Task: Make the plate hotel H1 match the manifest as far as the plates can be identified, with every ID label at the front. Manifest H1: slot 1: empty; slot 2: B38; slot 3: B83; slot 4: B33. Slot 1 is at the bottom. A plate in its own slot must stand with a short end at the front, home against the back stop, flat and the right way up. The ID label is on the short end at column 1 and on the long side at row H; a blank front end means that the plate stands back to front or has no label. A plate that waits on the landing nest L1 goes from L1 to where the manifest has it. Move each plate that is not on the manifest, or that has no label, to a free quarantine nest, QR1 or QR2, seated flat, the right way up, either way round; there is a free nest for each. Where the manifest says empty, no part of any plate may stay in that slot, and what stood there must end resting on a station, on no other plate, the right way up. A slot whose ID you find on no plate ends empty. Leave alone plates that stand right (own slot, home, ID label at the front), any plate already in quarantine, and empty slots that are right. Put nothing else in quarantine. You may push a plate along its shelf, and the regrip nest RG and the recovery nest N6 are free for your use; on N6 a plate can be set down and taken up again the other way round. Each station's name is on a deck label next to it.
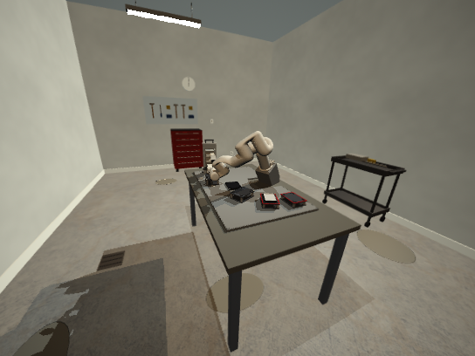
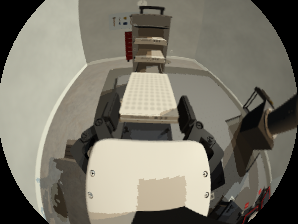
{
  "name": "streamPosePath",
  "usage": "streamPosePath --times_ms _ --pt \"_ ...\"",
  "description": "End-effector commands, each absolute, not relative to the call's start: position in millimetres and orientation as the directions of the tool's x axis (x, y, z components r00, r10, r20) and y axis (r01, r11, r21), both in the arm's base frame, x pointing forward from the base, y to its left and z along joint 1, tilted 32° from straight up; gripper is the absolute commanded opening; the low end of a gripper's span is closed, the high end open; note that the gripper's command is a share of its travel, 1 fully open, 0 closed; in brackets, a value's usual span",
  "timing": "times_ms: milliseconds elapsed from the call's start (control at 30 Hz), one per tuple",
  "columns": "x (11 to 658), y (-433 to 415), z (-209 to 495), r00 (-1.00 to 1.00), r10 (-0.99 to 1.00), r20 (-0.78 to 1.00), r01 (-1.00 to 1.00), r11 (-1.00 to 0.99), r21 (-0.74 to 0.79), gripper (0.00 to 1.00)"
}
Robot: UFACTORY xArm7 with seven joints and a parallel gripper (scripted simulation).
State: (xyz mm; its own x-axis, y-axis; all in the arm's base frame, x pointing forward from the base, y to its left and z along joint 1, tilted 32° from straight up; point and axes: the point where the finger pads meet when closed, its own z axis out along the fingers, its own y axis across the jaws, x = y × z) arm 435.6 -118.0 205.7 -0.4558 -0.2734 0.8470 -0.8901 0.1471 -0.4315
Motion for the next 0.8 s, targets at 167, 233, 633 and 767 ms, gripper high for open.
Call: streamPosePath --times_ms 167,233,633,767 --pt "429.1 -122.2 218.4 -0.458 -0.273 0.846 -0.889 0.148 -0.433 0.00" --pt "427.6 -123.1 221.2 -0.458 -0.273 0.846 -0.889 0.148 -0.433 0.00" --pt "420.0 -127.7 235.3 -0.458 -0.273 0.846 -0.889 0.148 -0.433 0.00" --pt "416.9 -129.5 240.9 -0.458 -0.273 0.846 -0.889 0.148 -0.433 0.00"
